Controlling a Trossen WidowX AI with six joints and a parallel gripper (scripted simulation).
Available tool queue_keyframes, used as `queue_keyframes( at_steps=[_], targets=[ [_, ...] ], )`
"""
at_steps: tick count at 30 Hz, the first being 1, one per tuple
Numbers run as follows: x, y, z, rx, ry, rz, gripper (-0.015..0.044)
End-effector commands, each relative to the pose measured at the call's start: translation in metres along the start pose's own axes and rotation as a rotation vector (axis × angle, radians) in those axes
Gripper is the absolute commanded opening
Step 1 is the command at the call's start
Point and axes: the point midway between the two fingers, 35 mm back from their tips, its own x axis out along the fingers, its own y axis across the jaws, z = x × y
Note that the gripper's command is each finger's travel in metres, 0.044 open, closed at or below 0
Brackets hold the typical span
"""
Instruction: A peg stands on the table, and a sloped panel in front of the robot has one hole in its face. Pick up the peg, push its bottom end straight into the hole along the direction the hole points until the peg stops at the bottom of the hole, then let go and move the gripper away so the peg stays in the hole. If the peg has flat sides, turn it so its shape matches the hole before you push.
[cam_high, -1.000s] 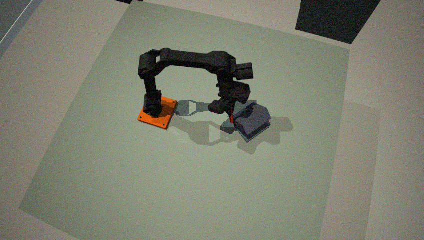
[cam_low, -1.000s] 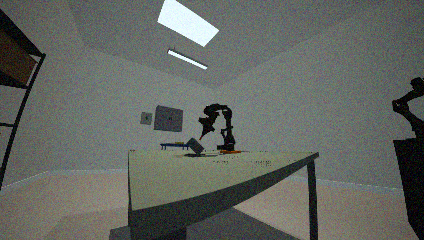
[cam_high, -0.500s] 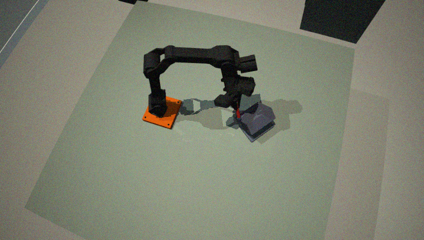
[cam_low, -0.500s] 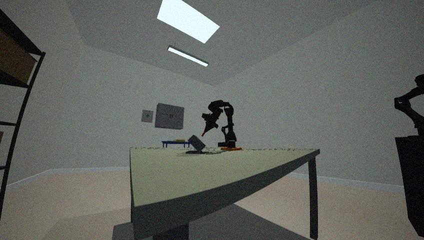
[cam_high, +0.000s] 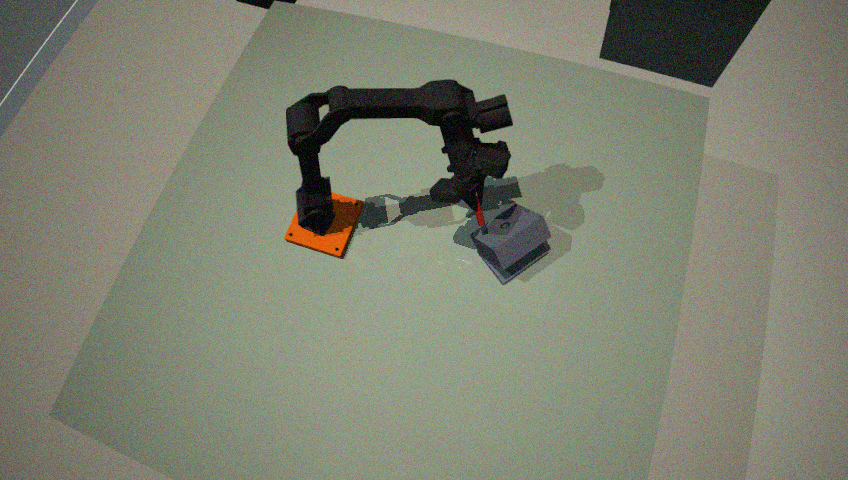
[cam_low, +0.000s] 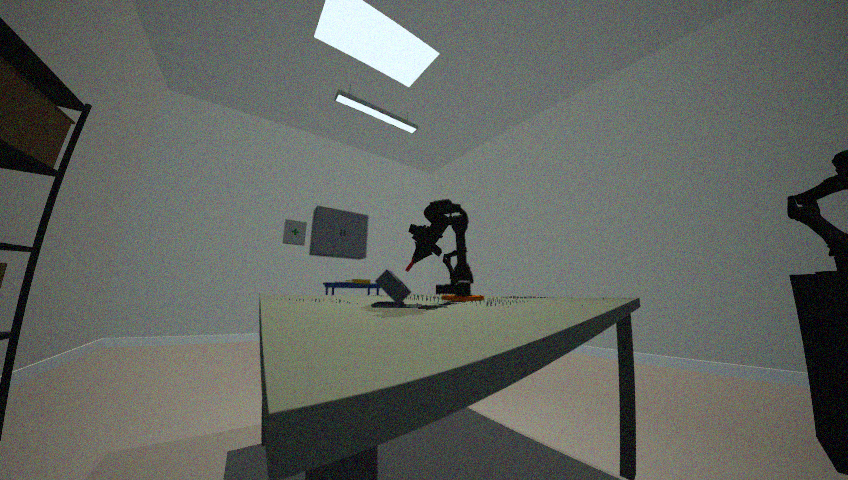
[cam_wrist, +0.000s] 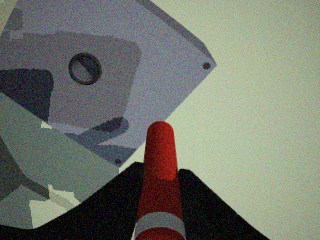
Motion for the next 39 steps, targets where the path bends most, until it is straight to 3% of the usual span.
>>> queue_keyframes(
  at_steps=[1,31,39],
  targets=[
    [-0.004,0.004,0.000,0.003,-0.022,0.001,0.0000],
    [-0.035,0.038,-0.007,-0.020,-0.143,0.027,0.0000],
    [-0.026,0.041,-0.005,-0.021,-0.151,0.029,0.0000]
  ],
)
